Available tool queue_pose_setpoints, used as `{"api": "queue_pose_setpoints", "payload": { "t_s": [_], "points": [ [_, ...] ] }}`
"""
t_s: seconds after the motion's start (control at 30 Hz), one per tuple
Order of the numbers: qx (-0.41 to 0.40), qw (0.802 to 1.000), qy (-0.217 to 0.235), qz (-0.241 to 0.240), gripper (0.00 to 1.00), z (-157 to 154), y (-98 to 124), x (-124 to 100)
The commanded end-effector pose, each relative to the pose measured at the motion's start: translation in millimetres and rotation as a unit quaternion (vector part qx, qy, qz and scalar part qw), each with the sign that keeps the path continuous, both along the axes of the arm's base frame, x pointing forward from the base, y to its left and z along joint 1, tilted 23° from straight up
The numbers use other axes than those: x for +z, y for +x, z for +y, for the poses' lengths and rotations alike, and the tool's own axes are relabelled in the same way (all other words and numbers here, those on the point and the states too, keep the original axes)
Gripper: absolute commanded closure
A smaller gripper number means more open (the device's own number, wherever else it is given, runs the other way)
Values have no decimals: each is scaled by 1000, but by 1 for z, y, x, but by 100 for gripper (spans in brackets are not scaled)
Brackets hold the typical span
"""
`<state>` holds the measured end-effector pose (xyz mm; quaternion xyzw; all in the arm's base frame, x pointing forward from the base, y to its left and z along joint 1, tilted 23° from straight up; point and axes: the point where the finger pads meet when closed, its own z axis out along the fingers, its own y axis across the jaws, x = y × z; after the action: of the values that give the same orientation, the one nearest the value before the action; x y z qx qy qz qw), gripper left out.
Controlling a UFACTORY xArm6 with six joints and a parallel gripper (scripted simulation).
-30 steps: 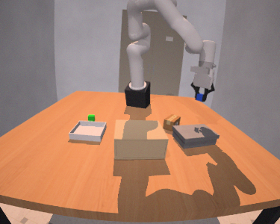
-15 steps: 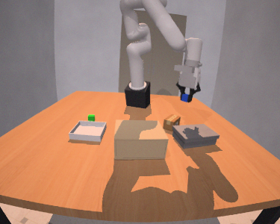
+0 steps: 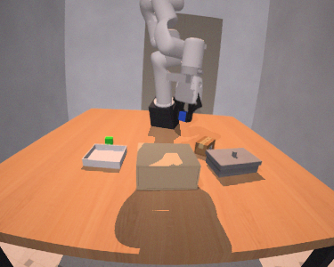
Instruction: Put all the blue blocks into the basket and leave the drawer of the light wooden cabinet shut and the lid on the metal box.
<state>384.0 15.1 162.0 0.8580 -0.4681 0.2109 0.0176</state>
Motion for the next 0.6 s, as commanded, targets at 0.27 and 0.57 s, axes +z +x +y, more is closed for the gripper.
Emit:
{"api": "queue_pose_setpoints", "payload": {
  "t_s": [0.27,0.57],
  "points": [
    [19,1000,19,8,100,-149,4,36],
    [20,1000,18,7,100,-237,7,57]
  ]
}}
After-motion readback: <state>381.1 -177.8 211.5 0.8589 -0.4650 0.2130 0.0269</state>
